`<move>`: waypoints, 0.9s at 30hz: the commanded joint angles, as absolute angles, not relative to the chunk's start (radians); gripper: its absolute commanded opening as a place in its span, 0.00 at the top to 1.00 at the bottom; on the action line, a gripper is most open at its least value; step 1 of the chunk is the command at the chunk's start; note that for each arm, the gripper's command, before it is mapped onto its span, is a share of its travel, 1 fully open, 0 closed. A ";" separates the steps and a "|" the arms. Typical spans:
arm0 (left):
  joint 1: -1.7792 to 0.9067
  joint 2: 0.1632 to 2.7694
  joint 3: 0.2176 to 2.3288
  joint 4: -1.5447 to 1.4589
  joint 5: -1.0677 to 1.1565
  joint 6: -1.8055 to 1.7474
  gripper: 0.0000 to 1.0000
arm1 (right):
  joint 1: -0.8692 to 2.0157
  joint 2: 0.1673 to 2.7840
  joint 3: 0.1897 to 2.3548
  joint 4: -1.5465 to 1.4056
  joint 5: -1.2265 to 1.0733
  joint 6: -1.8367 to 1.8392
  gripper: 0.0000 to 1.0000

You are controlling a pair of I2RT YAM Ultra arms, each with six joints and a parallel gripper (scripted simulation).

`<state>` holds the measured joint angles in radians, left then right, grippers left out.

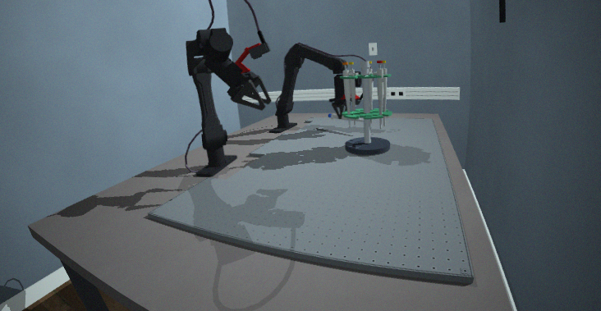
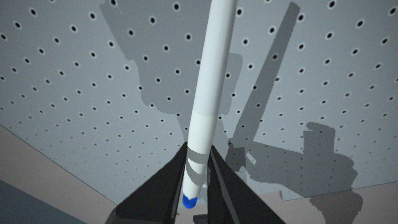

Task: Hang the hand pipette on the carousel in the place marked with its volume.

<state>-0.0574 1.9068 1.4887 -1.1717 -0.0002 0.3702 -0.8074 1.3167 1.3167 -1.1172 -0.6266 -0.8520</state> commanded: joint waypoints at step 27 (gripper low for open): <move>0.021 1.825 1.533 -1.269 -0.007 0.799 0.88 | -0.816 1.317 1.341 -1.103 -0.648 -0.857 0.00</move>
